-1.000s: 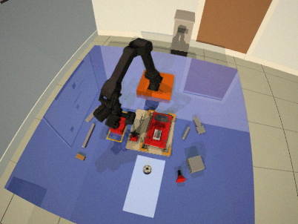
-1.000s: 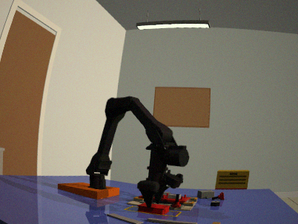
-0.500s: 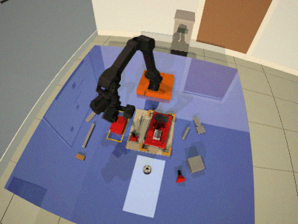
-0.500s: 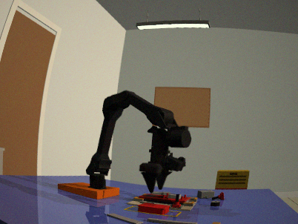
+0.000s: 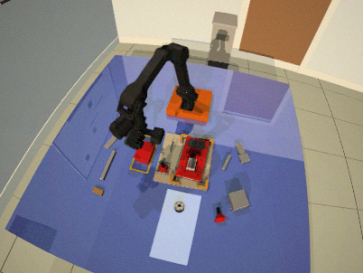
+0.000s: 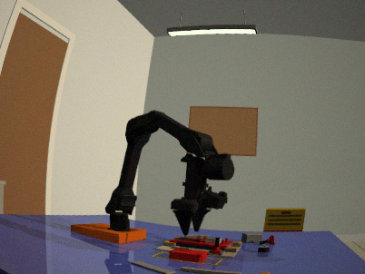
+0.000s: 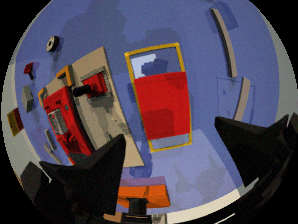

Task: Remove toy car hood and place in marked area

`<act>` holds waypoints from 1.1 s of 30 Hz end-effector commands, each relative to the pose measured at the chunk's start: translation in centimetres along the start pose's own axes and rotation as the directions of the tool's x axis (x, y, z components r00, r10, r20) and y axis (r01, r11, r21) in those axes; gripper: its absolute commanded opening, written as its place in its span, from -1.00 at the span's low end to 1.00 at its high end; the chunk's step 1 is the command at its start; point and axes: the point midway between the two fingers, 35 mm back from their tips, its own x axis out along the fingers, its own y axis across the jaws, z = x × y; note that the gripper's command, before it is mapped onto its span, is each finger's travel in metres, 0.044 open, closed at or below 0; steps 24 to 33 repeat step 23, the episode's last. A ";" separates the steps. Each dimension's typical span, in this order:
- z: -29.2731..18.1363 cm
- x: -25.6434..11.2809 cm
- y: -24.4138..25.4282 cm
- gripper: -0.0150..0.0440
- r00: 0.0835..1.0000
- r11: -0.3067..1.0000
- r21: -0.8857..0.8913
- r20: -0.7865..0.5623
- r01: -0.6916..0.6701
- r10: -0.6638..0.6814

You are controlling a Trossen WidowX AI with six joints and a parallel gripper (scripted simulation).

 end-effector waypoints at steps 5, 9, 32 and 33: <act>0.0 -0.1 -0.1 1.00 1.000 1.000 0.004 -0.001 0.006 -0.006; 0.0 -0.1 -0.1 1.00 1.000 1.000 0.004 -0.001 0.006 -0.006; 0.0 -0.1 -0.1 1.00 1.000 1.000 0.004 -0.001 0.006 -0.006; 0.0 -0.1 -0.1 1.00 1.000 1.000 0.004 -0.001 0.006 -0.006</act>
